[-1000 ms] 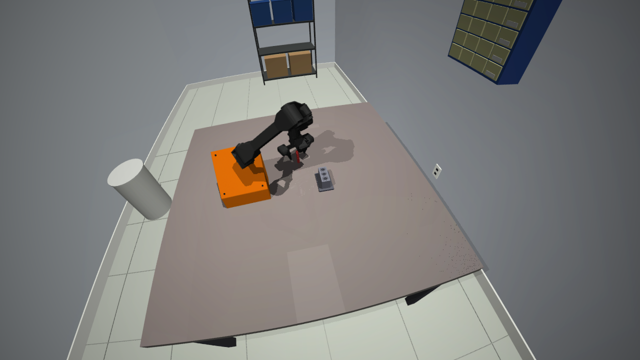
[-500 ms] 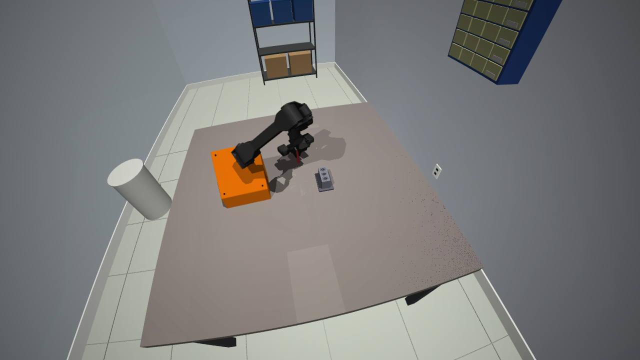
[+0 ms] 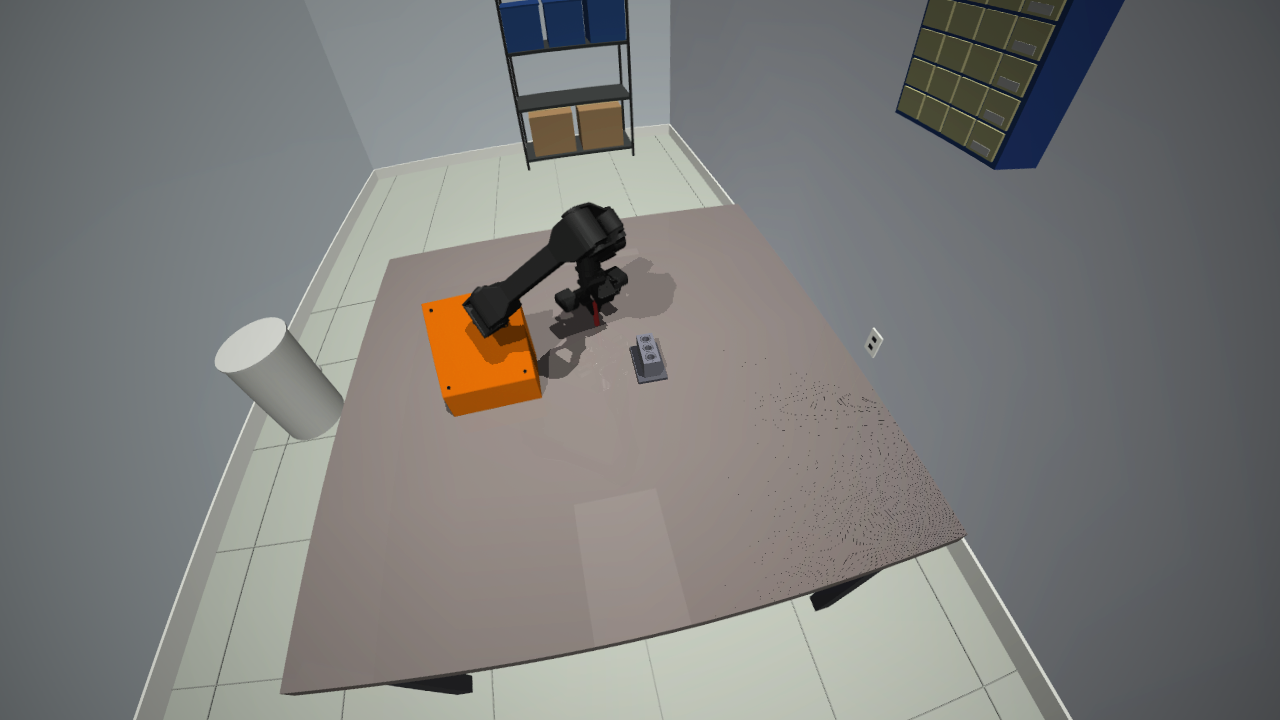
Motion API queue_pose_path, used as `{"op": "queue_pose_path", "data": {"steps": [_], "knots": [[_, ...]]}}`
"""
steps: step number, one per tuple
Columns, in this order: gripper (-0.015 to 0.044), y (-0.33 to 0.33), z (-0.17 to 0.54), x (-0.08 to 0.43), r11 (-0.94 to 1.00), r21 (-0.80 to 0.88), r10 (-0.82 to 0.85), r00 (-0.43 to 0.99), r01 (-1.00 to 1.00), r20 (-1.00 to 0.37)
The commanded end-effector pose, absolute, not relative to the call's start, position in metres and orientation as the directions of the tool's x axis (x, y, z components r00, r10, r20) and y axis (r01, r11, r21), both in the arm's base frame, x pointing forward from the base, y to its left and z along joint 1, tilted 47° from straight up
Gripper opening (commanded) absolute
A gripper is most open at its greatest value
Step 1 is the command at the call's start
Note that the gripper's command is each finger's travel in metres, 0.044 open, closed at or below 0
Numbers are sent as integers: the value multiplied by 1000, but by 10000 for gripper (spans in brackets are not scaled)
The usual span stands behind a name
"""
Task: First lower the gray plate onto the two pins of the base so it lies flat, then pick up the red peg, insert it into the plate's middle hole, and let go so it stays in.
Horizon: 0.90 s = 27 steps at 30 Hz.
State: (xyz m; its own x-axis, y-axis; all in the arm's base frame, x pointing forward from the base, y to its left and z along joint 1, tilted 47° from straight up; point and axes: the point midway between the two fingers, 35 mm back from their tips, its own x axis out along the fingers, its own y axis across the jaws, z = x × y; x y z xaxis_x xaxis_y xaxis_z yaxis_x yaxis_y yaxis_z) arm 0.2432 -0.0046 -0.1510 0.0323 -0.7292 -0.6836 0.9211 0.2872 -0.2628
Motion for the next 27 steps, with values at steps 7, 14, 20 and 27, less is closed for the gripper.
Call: {"op": "queue_pose_path", "data": {"steps": [7,14,20,27], "knots": [[0,1,-147,245,293,-265,-729,35,919,-683],[0,17,-134,246,295,-264,-726,36,918,-687],[0,31,-122,248,296,-263,-724,36,918,-689],[0,47,-108,248,296,-263,-724,36,918,-689]]}}
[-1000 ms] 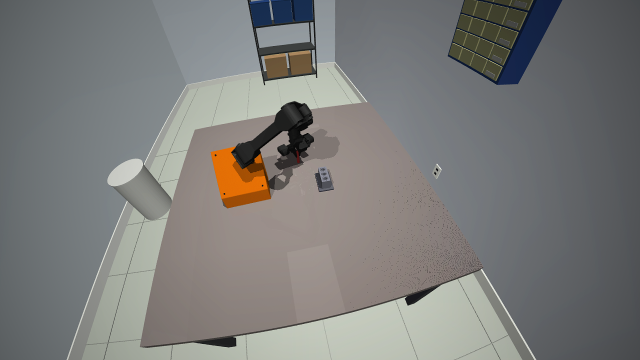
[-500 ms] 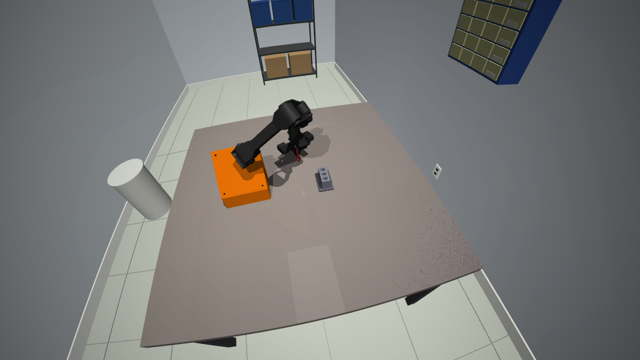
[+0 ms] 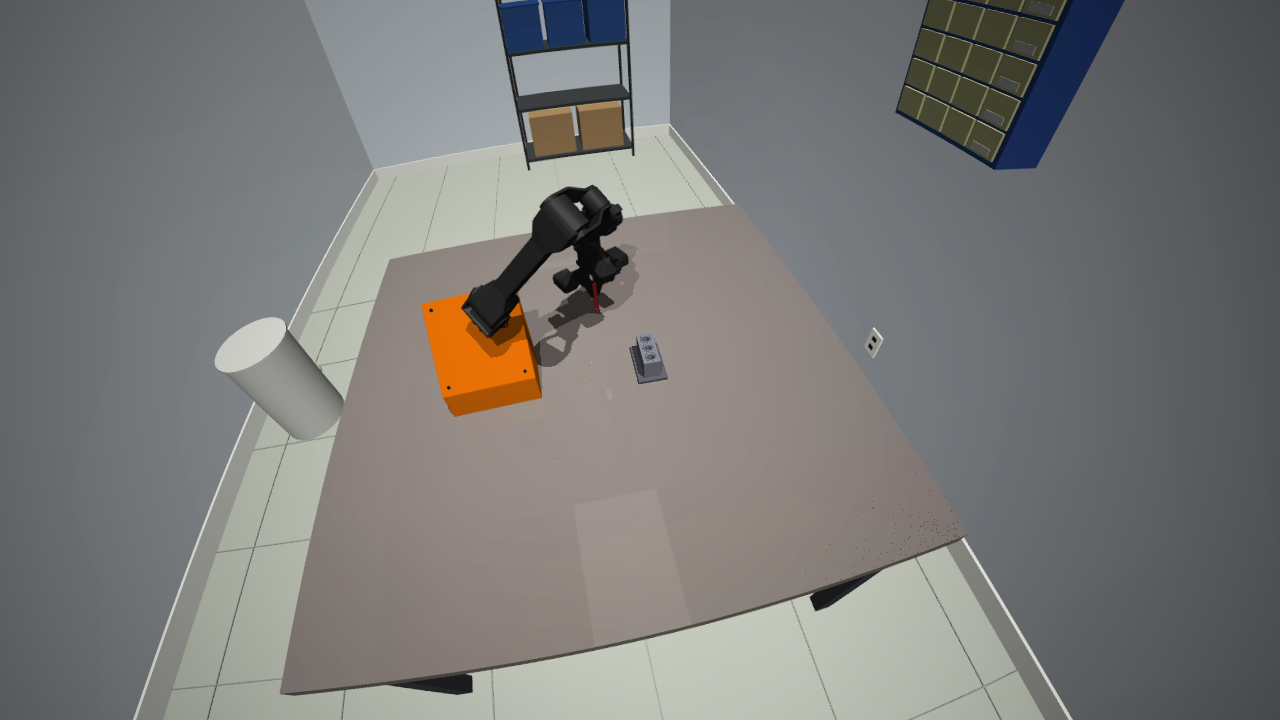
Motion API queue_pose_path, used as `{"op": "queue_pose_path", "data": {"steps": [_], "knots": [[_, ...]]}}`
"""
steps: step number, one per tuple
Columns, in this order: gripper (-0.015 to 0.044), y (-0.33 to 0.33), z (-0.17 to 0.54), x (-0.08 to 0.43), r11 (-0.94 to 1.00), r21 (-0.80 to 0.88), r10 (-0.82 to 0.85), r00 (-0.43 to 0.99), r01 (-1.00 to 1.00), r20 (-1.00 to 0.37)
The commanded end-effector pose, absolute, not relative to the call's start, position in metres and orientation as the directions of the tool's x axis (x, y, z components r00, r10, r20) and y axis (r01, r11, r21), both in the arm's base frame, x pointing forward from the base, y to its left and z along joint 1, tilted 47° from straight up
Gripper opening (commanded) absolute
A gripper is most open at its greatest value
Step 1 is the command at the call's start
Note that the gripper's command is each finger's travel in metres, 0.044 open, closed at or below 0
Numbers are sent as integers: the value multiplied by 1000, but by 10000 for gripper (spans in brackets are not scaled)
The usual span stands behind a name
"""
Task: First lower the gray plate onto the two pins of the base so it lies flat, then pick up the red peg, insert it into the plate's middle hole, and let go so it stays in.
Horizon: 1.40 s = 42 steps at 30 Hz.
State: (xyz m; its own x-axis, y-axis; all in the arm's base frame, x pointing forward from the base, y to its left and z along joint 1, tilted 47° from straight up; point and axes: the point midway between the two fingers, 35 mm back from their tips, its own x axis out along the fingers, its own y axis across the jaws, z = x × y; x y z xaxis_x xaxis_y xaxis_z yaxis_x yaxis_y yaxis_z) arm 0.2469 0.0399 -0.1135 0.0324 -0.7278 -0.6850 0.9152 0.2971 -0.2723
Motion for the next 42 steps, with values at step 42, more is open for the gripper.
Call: {"op": "queue_pose_path", "data": {"steps": [42], "knots": [[0,3,-46,308,309,-263,-708,36,914,-705]]}}
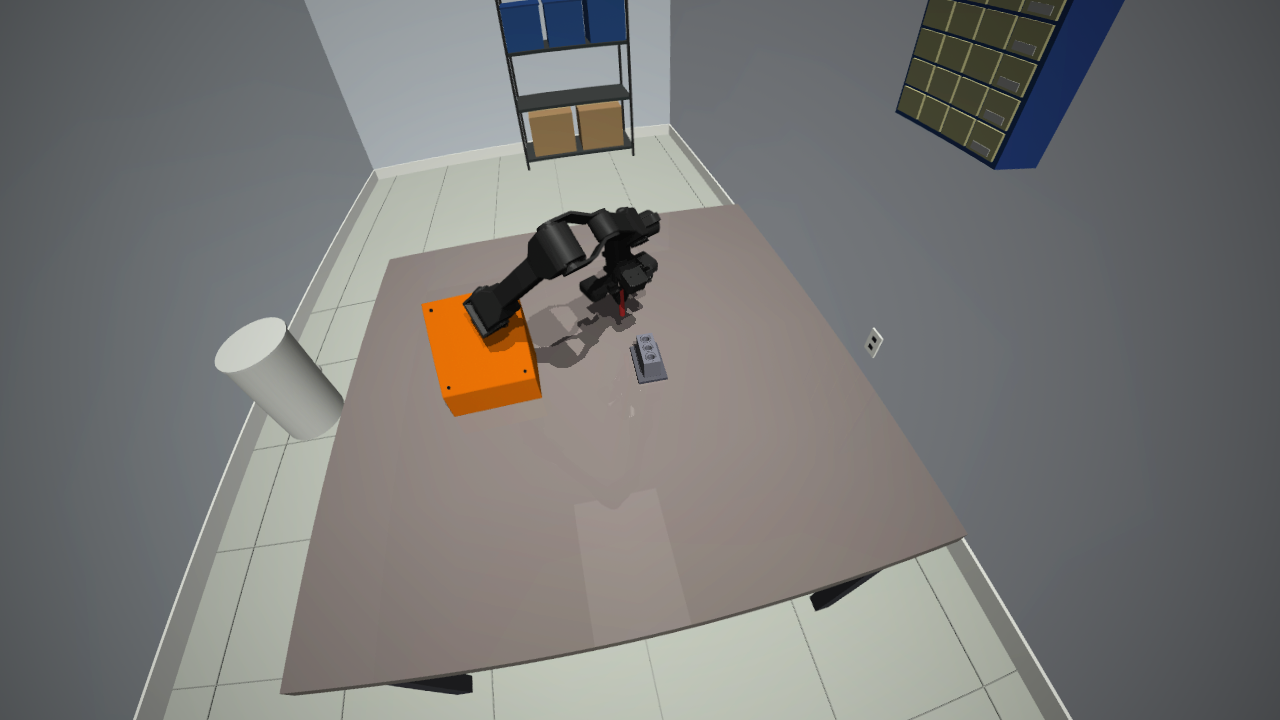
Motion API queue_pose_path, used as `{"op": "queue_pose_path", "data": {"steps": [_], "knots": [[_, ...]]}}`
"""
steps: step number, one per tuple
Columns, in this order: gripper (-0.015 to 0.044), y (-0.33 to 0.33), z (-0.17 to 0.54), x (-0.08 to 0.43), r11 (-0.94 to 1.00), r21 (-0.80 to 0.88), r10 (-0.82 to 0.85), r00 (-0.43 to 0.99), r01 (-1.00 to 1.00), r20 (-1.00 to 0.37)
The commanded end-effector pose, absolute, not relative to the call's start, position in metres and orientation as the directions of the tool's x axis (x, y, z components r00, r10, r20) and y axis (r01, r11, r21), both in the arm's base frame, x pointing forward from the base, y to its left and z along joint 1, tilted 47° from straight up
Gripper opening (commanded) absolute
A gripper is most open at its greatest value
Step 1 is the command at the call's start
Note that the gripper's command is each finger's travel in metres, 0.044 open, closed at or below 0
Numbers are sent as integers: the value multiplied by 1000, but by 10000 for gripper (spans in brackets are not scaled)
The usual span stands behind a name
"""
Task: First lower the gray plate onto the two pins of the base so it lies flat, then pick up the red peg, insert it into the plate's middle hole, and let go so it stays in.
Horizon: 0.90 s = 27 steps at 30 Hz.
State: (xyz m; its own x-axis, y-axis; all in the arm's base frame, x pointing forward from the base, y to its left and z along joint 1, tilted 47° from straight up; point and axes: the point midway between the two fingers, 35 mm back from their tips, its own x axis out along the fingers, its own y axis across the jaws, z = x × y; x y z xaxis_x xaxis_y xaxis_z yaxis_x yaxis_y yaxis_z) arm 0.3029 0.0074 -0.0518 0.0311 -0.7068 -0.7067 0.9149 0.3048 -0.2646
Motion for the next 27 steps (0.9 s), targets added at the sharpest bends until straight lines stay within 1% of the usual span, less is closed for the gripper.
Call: {"op": "queue_pose_path", "data": {"steps": [1,27], "knots": [[0,2,-44,309,308,-263,-708,36,914,-705],[0,-46,8,335,297,-258,-722,40,919,-691]]}}
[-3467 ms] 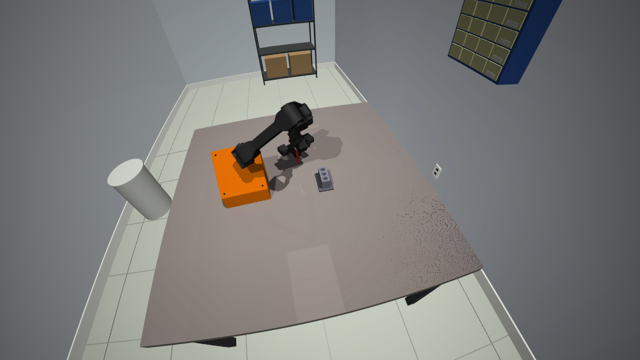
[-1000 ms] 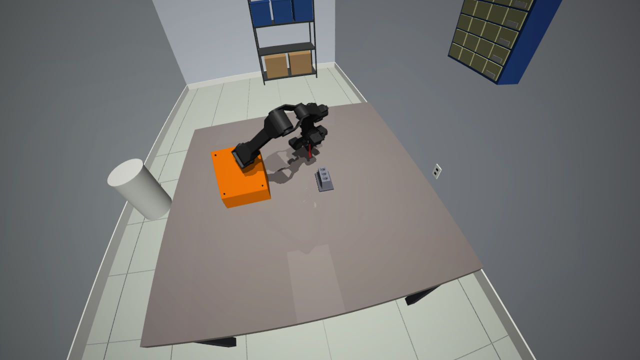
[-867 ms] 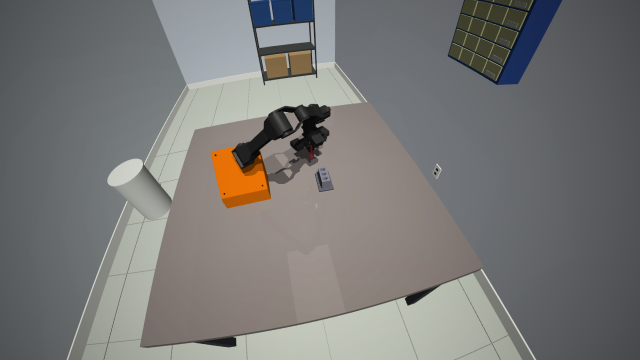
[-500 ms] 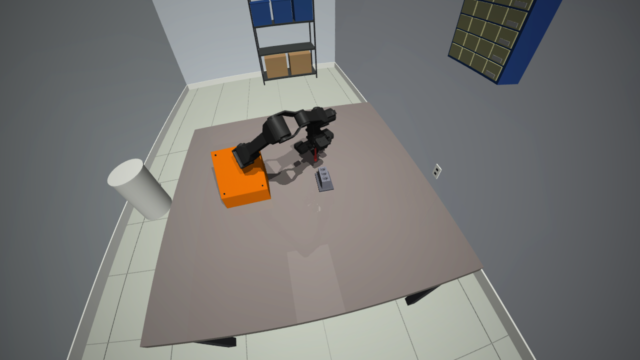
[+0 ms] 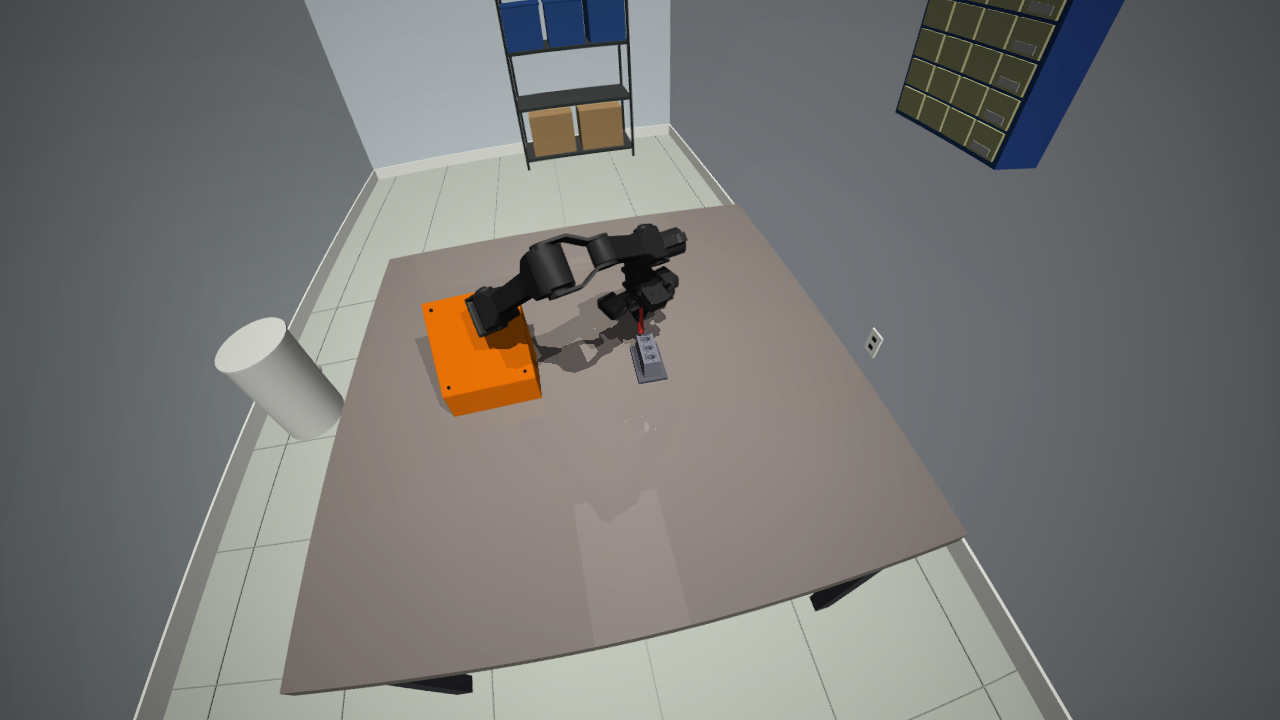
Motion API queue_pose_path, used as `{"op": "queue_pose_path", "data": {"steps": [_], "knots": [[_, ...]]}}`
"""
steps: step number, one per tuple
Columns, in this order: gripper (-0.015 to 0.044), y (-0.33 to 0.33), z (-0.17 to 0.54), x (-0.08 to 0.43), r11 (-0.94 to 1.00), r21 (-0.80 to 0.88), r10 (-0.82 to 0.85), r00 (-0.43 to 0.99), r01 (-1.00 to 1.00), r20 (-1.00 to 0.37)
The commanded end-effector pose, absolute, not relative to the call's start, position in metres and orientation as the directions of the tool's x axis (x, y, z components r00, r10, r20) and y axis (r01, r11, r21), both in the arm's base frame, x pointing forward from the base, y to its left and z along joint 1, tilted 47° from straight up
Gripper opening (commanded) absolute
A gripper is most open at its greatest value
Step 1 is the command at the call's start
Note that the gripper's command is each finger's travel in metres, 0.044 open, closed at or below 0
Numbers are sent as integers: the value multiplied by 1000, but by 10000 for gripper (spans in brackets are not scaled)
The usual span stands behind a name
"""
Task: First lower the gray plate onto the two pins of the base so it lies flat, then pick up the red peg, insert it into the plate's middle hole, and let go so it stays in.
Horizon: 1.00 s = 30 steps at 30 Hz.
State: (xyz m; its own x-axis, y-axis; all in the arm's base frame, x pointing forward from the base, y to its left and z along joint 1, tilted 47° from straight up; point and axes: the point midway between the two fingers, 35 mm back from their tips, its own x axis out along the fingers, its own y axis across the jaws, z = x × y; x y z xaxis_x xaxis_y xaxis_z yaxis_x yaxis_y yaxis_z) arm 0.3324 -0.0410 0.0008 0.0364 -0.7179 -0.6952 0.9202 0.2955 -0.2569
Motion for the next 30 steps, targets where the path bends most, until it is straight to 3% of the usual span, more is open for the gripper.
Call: {"op": "queue_pose_path", "data": {"steps": [1,30], "knots": [[0,-49,10,335,297,-259,-723,39,919,-690],[0,-69,30,339,288,-262,-733,36,921,-679]]}}
